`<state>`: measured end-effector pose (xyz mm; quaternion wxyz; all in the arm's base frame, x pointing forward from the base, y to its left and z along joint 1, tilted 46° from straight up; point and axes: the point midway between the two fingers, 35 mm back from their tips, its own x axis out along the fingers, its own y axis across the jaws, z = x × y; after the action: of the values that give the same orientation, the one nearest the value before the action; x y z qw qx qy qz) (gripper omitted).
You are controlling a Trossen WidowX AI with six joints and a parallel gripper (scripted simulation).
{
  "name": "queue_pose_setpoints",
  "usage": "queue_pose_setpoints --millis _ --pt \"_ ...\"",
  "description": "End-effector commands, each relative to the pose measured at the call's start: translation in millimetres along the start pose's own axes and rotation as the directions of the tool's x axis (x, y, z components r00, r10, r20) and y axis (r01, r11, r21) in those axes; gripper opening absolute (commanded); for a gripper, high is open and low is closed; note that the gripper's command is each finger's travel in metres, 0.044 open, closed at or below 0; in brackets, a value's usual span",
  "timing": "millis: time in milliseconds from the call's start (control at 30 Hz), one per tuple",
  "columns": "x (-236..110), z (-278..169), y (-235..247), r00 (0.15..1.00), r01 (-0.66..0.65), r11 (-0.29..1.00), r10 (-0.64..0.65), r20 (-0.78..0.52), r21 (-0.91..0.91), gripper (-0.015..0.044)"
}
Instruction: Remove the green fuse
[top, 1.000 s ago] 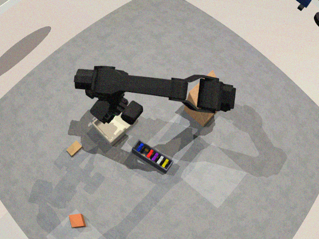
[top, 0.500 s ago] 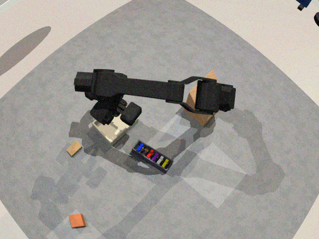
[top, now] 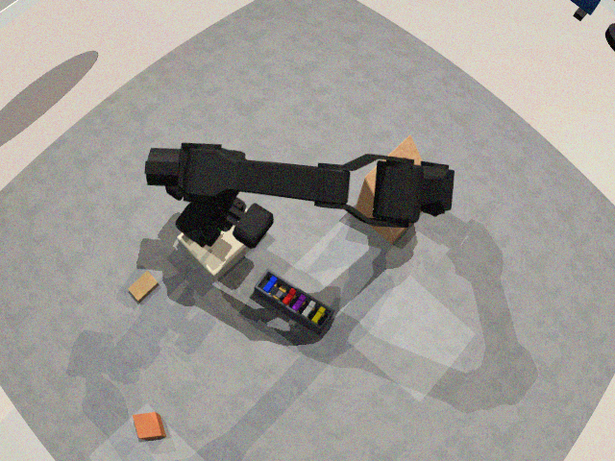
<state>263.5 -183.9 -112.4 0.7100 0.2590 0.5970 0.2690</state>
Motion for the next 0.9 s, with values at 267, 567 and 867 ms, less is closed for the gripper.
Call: queue_pose_setpoints --millis 267,567,867 --pt "-0.5 0.0 -0.1 1.000 0.000 1.000 0.000 0.000 0.000 0.0263" --pt "-37.3 0.2 0.5 1.000 -0.002 1.000 0.002 0.002 0.005 0.0330" --pt "-36.2 0.7 0.5 1.000 -0.004 1.000 0.003 0.007 0.012 0.0330"
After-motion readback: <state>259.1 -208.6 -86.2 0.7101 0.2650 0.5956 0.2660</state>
